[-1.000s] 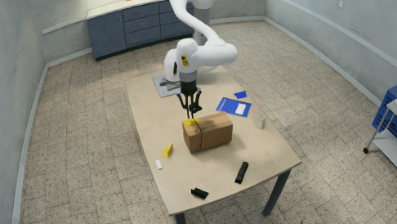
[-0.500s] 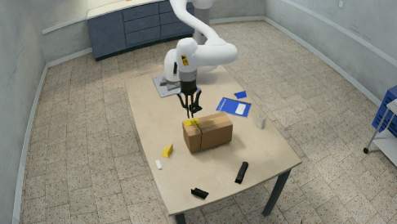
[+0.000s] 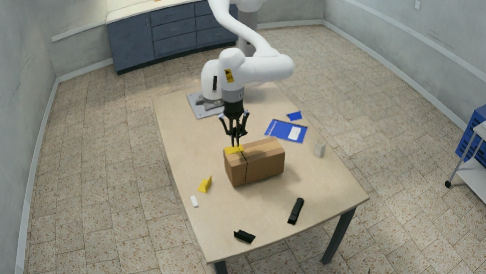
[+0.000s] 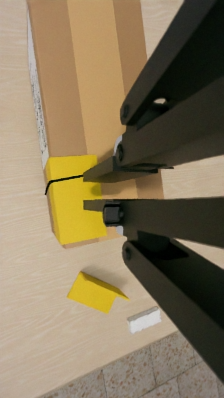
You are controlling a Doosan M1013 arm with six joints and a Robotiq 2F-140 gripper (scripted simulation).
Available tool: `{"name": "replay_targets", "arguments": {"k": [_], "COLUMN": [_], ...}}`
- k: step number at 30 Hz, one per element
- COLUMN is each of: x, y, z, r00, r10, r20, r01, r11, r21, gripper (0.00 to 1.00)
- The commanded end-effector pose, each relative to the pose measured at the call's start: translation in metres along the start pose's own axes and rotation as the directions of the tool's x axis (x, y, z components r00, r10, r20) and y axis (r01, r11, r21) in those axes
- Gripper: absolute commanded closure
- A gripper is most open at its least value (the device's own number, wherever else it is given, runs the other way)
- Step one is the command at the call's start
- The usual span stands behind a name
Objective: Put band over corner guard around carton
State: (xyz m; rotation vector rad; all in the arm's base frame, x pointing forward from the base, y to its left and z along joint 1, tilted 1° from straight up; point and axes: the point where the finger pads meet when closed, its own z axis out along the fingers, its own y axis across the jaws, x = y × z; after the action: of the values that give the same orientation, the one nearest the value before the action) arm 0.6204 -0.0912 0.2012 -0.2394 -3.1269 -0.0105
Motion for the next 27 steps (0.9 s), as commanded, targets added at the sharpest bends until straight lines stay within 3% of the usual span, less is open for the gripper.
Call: {"name": "replay_targets", "arguments": {"k": [1,4,27], "x": [-0.036,-0.069,-0.070], "y": [0.015,0.031,0.031], "z": [0.000,0.003,0.004], "r00": [0.995,0.982,0.982], "r10": [-0.096,-0.189,-0.191], "r20": [0.001,0.001,0.001], "r01": [0.096,0.189,0.191], "r11": [0.995,0.982,0.982], "r21": [-0.001,-0.001,-0.001], "gripper": [0.82,0.82,0.82]}}
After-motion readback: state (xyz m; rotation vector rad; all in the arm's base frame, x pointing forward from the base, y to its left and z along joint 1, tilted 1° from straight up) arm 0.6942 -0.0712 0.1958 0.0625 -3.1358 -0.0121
